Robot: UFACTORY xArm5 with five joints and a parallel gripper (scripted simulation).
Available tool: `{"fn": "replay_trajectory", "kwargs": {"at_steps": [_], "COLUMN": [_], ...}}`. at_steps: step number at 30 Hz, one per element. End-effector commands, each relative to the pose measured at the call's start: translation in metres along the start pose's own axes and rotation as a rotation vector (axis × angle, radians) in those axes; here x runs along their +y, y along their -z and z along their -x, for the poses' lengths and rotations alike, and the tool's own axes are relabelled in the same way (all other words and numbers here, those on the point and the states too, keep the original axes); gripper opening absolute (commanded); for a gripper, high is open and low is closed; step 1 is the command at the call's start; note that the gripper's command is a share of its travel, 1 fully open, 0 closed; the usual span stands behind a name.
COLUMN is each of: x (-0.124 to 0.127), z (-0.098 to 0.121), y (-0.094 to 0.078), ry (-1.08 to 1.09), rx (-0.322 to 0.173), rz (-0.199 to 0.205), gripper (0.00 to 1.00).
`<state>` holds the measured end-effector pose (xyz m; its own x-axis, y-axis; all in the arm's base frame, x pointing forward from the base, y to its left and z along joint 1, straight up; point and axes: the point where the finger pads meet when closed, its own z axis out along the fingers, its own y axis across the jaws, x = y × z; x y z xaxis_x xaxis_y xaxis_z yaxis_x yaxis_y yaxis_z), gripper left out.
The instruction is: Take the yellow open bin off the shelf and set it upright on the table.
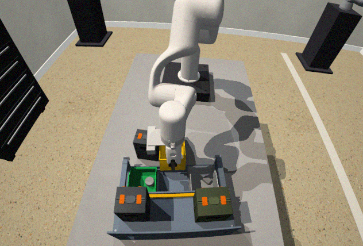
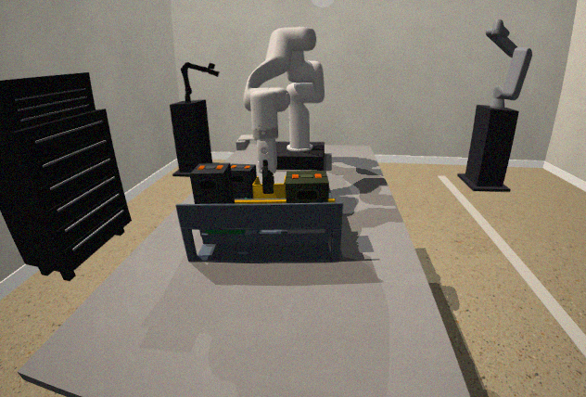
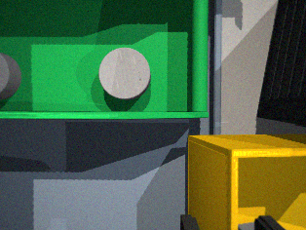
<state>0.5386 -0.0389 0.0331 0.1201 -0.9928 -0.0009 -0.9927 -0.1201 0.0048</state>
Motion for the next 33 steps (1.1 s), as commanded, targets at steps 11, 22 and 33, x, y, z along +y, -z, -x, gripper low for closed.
{"fn": "replay_trajectory", "kwargs": {"at_steps": [11,22,33], "x": [-0.0013,-0.0013,-0.0013], "z": [-0.0003,-0.0003,-0.0003], "y": [0.0016,0.0016,0.0016], "ry": [0.000,0.000,0.000], "rx": [0.001,0.001,0.001], "rz": [-0.004,-0.004,-0.004], "gripper": [0.12,0.12,0.11]}}
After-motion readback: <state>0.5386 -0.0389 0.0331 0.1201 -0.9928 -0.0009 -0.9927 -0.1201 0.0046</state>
